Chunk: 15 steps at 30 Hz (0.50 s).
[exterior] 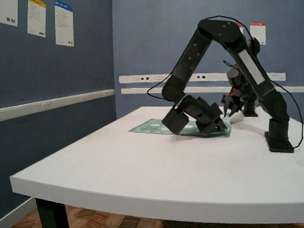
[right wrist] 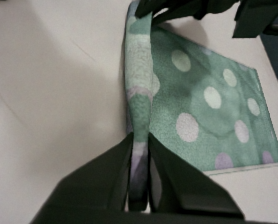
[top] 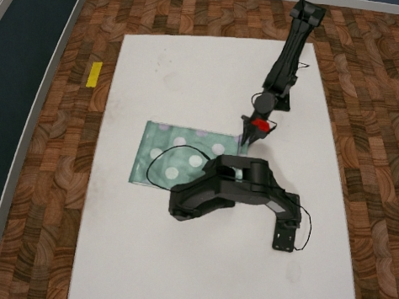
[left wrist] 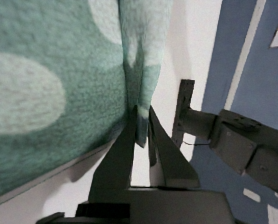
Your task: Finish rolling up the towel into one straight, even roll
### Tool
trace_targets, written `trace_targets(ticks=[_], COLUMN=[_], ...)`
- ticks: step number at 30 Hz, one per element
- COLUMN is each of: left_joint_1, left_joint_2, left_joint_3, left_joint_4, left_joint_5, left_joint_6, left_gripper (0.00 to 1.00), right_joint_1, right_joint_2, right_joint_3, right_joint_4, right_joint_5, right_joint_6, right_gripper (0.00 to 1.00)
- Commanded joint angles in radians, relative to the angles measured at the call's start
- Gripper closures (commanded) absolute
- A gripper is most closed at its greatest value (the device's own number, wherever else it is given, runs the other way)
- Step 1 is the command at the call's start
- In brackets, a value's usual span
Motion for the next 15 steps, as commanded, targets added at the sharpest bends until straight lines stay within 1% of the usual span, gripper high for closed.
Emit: trace_targets(ticks=[1, 3, 5, 15], left_joint_1=[-0.008, -0.008, -0.008, -0.008], left_joint_2=[0.012, 0.010, 0.010, -0.017], left_joint_3=[0.021, 0.022, 0.022, 0.031], left_joint_4=[0.023, 0.022, 0.022, -0.016], left_joint_5=[-0.014, -0.014, -0.014, -0.013], left_joint_6=[-0.002, -0.002, -0.002, -0.001], left_gripper=[0.87, 0.78, 0.78, 0.29], right_joint_1=[0.006, 0.006, 0.006, 0.006], right_joint_2=[0.012, 0.012, 0.012, 0.012], right_joint_3=[-0.020, -0.020, -0.020, -0.020], right_joint_4=[0.026, 0.026, 0.026, 0.026], right_joint_5=[-0.008, -0.008, -0.008, -0.008], right_joint_6=[-0.001, -0.001, -0.001, -0.001], right_gripper=[0.88, 0.88, 0.88, 0.88])
